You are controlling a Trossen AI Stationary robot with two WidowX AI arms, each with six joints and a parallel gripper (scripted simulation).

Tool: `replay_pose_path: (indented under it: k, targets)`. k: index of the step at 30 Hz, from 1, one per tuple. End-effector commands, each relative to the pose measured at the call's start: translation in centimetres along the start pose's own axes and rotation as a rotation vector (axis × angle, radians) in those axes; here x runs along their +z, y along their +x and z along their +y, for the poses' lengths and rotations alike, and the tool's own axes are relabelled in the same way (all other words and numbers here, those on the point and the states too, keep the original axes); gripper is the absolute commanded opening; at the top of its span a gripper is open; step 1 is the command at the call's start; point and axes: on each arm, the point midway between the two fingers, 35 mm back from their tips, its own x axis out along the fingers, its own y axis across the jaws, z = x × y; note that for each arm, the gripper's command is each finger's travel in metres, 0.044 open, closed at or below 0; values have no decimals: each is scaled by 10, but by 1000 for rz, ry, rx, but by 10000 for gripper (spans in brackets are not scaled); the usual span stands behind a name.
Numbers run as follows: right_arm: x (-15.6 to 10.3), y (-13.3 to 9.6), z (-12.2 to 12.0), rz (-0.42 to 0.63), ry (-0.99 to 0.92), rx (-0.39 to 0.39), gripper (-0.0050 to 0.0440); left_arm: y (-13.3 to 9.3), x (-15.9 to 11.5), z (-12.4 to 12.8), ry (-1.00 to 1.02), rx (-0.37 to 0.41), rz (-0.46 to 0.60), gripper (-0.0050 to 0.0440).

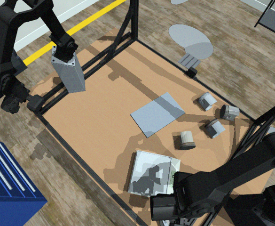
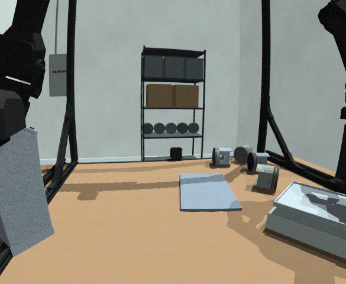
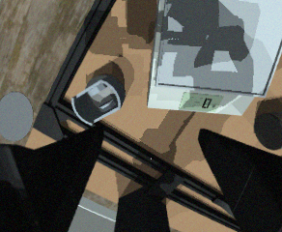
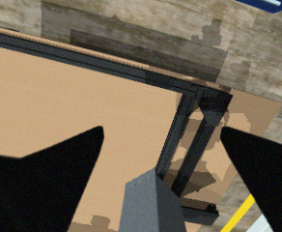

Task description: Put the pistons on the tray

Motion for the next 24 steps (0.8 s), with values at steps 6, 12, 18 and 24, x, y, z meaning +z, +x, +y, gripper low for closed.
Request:
replay_pose_path:
  k: [6,12,18,24]
  targets:
    - [0,0,0,1,-1,2,440,0,-10,-34,135,-2,-1,378]
    - [0,0,0,1,-1,2,440,0,-19,-62,207,-6,-5,378]
    - [0,0,0,1,-1,2,440,0,-24,-85,262,-6,-5,378]
    - [0,0,0,1,-1,2,440,0,-27,-110,395,-5,-6,378]
